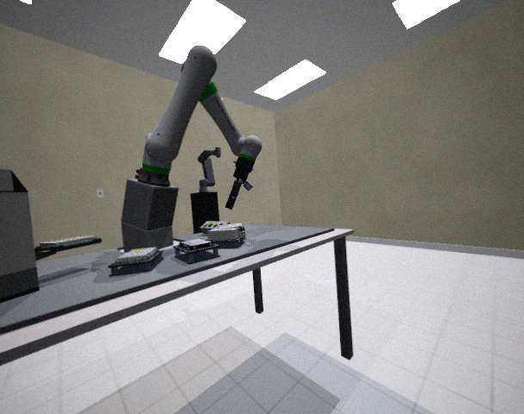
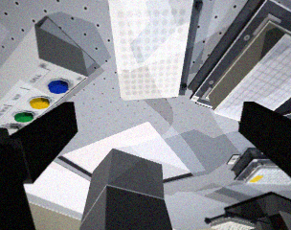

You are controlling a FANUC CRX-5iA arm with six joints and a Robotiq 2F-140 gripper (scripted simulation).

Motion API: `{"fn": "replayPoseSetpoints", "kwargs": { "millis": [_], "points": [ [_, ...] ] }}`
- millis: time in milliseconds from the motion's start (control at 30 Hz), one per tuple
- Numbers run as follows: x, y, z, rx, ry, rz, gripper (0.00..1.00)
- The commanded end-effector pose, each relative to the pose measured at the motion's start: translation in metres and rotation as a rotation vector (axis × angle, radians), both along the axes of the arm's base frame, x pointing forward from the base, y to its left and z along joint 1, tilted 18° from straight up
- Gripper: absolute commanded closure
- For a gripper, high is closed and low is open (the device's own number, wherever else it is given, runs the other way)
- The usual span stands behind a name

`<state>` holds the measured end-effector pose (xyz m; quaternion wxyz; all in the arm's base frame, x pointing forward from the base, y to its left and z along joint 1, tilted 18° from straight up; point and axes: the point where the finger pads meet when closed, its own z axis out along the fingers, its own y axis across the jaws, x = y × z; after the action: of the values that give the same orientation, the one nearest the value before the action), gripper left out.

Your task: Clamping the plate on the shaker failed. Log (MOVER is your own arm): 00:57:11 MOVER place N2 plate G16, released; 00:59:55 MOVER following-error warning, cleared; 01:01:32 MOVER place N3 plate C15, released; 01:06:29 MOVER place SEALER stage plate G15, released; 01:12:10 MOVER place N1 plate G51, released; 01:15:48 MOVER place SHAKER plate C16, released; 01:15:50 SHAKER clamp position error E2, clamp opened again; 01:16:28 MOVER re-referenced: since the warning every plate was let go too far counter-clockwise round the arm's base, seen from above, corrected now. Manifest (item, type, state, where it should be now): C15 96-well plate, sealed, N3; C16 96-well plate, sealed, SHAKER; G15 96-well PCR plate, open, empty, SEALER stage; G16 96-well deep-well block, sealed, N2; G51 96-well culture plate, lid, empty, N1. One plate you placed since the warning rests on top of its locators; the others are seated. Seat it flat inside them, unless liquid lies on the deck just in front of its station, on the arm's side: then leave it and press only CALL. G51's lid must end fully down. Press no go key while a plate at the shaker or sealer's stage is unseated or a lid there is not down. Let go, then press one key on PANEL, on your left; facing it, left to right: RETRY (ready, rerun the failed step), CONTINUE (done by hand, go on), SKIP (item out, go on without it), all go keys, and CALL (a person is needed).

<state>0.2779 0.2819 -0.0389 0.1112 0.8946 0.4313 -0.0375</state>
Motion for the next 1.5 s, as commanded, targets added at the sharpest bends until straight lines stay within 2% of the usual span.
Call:
{"fn": "replayPoseSetpoints", "kwargs": {
  "millis": [0, 1200, 1467],
  "points": [
    [0.0, 0.0007, 0.0006, 0.001, 0.0, 0.002, 0.0],
    [-0.0001, 0.0007, 0.0006, 0.001, 0.0, 0.002, 0.0],
    [0.0029, 0.0018, -0.0089, 0.001, 0.0, 0.002, 0.0]
  ]
}}
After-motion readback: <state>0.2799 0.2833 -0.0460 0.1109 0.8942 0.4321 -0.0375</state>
